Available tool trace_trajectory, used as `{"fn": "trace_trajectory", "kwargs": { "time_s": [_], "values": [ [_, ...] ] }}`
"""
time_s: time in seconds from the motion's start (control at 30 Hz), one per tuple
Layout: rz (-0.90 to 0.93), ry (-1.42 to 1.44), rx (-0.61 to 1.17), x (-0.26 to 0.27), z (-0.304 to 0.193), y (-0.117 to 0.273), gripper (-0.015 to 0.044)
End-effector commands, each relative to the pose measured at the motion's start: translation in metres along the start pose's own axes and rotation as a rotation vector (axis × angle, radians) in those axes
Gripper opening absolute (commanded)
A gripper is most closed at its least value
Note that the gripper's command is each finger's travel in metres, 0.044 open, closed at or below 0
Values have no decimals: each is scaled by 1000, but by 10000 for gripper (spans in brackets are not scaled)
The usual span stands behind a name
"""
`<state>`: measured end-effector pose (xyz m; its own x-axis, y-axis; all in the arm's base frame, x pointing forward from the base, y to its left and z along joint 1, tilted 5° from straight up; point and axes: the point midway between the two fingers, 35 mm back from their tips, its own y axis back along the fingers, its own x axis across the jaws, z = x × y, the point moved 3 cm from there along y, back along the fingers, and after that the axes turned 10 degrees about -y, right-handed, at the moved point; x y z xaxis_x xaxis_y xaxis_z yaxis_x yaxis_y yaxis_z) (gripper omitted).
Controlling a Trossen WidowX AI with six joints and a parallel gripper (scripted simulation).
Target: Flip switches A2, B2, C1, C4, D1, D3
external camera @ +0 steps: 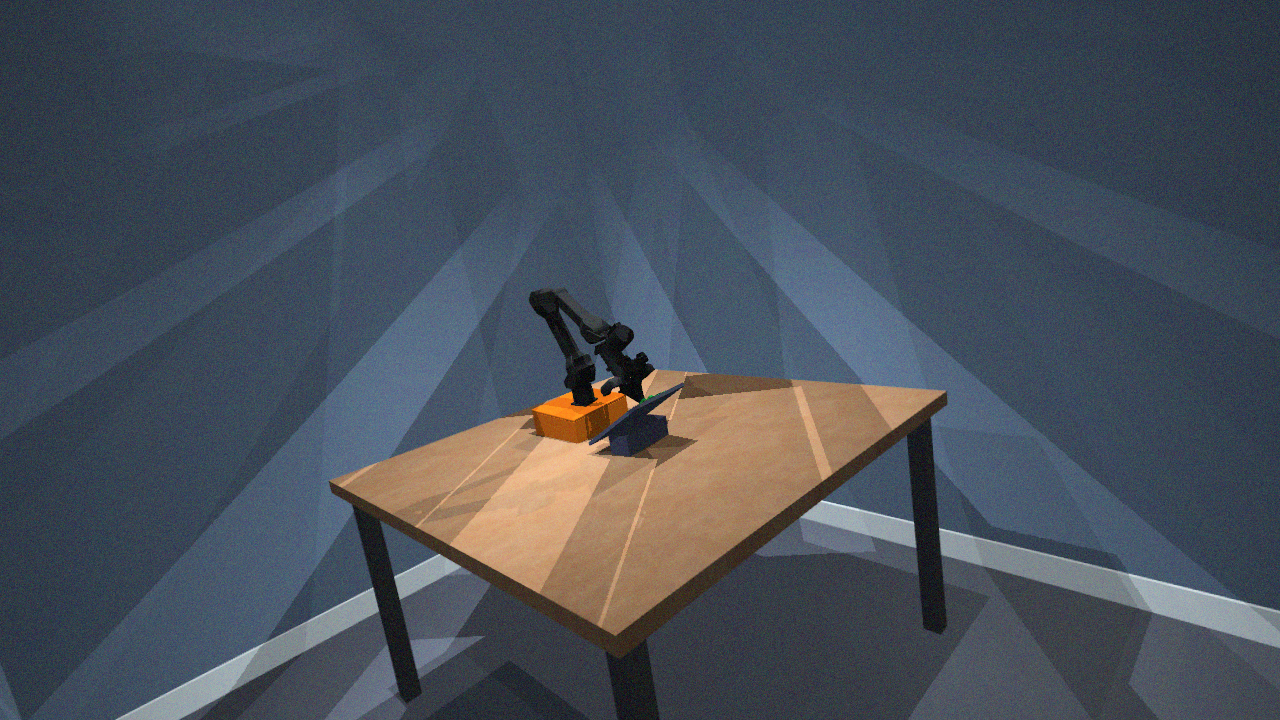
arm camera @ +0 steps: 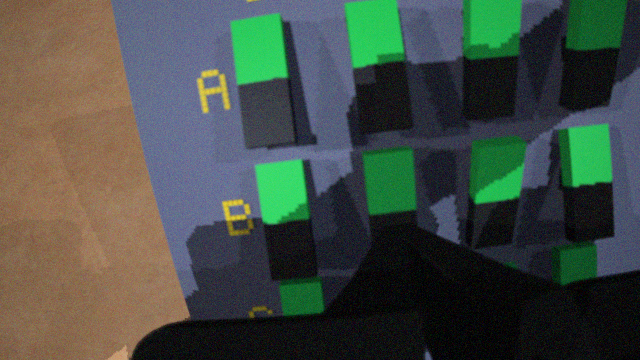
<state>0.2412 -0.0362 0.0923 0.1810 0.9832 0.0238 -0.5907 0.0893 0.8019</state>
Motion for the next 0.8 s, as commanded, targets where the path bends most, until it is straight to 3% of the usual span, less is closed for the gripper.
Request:
{"fn": "trace_trajectory", "kwargs": {
  "time_s": [0.0,0.17,0.37,0.57,0.77],
  "values": [
    [5,4,0,1,0,-1,0],
    [0,0,1,0,0,1,0],
    [0,4,27,1,3,62,0],
    [0,4,28,2,2,64,0],
    [3,2,32,24,-41,65,0]
  ]
}}
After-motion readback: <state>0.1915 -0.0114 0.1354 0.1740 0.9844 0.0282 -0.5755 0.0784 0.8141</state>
